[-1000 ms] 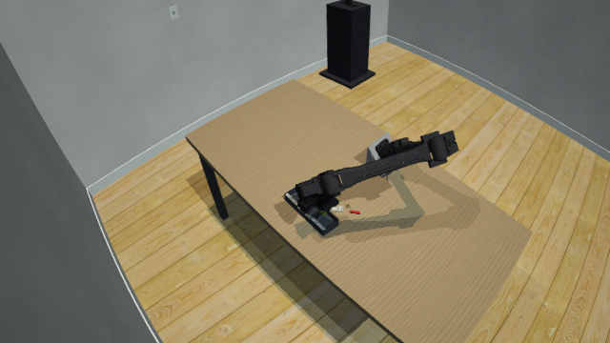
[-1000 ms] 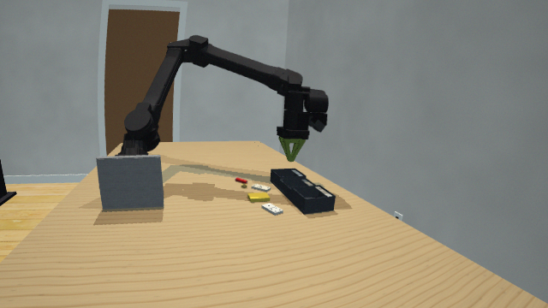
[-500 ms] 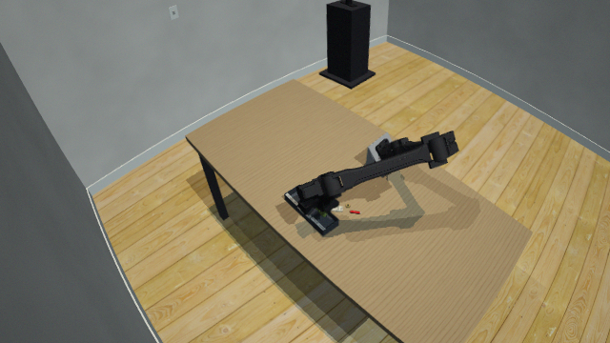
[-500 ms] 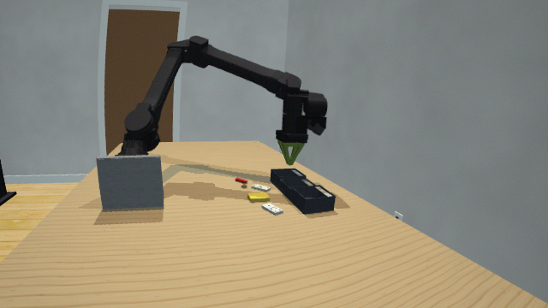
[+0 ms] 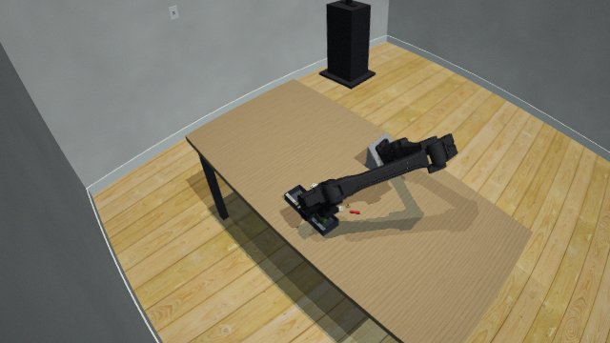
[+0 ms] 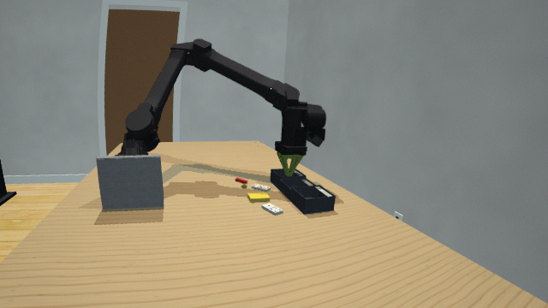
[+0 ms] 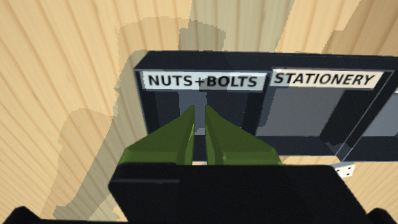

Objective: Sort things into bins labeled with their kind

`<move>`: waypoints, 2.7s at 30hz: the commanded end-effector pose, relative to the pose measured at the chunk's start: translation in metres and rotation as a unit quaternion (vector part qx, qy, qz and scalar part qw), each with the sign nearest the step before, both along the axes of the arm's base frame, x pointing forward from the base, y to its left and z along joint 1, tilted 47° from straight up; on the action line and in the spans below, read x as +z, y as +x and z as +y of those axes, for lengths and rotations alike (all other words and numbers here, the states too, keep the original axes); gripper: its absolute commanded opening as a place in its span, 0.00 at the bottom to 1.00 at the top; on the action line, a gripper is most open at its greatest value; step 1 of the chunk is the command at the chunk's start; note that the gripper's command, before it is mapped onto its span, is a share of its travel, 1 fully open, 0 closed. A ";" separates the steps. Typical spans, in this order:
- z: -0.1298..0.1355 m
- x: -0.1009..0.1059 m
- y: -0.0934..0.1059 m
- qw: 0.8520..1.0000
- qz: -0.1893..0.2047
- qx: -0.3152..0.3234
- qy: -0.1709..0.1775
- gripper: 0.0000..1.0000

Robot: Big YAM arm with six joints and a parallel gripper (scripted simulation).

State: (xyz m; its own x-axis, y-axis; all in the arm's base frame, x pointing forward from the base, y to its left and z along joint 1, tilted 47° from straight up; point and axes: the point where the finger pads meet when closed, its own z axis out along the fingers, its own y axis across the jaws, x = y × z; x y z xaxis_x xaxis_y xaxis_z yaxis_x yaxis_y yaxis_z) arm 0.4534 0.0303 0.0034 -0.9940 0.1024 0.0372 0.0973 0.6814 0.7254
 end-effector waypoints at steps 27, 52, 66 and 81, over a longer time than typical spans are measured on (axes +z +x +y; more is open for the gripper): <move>0.016 -0.017 -0.003 1.000 0.012 0.001 0.003 0.08; 0.016 -0.018 -0.004 1.000 0.012 0.001 0.003 0.08; 0.016 -0.018 -0.004 1.000 0.012 0.001 0.003 0.08; 0.010 -0.013 -0.009 1.000 0.016 0.006 0.004 0.08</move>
State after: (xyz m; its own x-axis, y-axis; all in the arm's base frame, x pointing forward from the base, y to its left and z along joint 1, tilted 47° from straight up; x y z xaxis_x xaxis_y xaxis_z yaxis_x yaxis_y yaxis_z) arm 0.4515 0.0362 -0.0037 -0.9931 0.1075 0.0473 0.1082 0.6805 0.7247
